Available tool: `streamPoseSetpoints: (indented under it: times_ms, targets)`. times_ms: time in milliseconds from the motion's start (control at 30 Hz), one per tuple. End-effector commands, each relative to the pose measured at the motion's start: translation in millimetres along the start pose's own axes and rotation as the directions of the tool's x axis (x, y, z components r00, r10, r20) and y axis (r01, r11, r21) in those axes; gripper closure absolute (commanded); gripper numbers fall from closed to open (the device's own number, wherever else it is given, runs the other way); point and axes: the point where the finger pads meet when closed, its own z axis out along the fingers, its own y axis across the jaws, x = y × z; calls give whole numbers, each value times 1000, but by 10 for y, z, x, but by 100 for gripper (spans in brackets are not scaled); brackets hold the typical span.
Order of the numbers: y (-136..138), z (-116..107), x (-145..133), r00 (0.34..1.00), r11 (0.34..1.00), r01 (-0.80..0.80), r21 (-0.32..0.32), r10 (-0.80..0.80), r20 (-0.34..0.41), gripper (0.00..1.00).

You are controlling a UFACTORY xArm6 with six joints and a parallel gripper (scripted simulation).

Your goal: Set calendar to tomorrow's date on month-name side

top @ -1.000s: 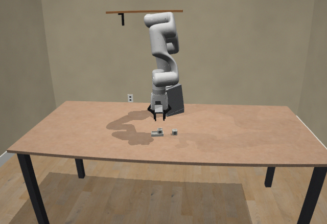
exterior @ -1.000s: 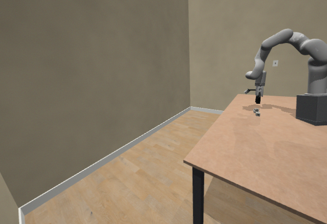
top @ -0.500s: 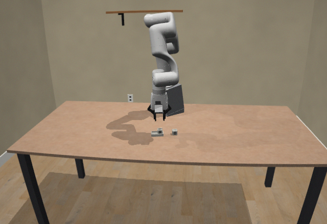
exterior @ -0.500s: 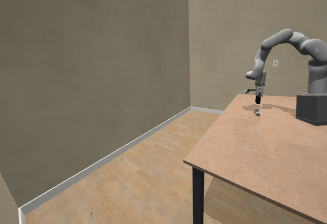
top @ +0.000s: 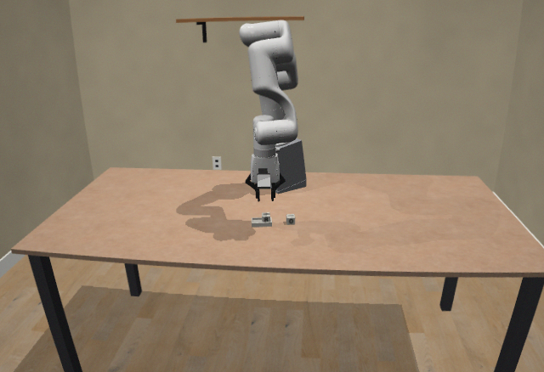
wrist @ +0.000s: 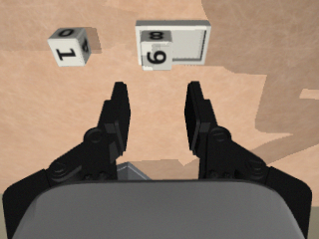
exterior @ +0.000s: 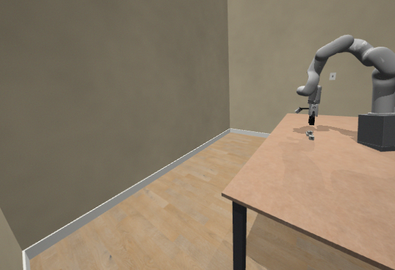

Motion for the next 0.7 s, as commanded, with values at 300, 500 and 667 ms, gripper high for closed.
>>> streamPoseSetpoints:
  times_ms: [300, 500, 667]
  targets:
    - [0, 94, 11, 1000, 1000, 0, -1, 0, -3, 53]
    - [-1, 169, 10, 1000, 1000, 0, -1, 0, -3, 53]
    - [-2, 236, 10, 1000, 1000, 0, -1, 0, -3, 53]
